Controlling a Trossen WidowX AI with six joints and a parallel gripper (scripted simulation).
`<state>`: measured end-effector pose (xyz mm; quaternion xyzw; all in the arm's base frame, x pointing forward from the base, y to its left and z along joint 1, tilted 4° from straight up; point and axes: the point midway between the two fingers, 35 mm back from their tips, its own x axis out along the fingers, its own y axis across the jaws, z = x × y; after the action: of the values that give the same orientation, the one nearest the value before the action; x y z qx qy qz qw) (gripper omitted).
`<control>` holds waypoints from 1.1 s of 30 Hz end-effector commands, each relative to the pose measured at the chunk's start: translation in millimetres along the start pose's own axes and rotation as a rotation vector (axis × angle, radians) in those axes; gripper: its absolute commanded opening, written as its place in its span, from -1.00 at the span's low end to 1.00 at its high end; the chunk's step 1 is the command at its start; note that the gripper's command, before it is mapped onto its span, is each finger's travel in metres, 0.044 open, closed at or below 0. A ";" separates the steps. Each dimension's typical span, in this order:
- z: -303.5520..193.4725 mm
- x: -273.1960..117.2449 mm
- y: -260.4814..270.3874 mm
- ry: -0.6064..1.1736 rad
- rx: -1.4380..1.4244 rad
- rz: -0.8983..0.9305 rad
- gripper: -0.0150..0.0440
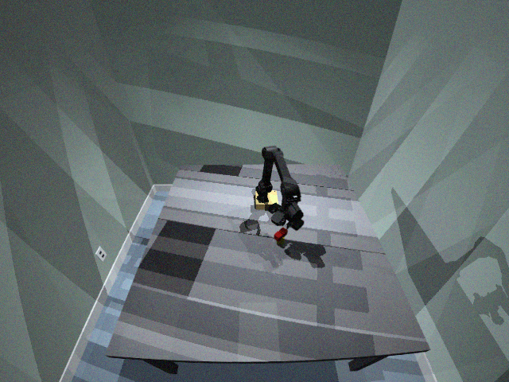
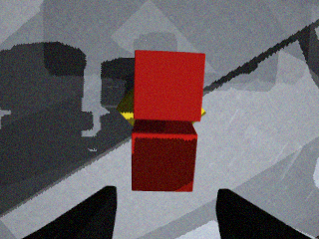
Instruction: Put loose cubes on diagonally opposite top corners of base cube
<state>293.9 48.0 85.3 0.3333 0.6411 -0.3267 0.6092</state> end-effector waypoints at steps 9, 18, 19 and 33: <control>0.6 -19.0 0.8 -0.003 -0.003 0.005 0.20; 0.3 -23.1 0.3 -0.001 -0.001 0.003 0.47; 0.2 -23.7 0.2 -0.001 0.000 0.002 0.56; -95.9 -25.0 46.4 0.008 0.000 0.004 0.86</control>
<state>284.6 132.0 110.6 0.3303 0.6445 -0.3216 0.6100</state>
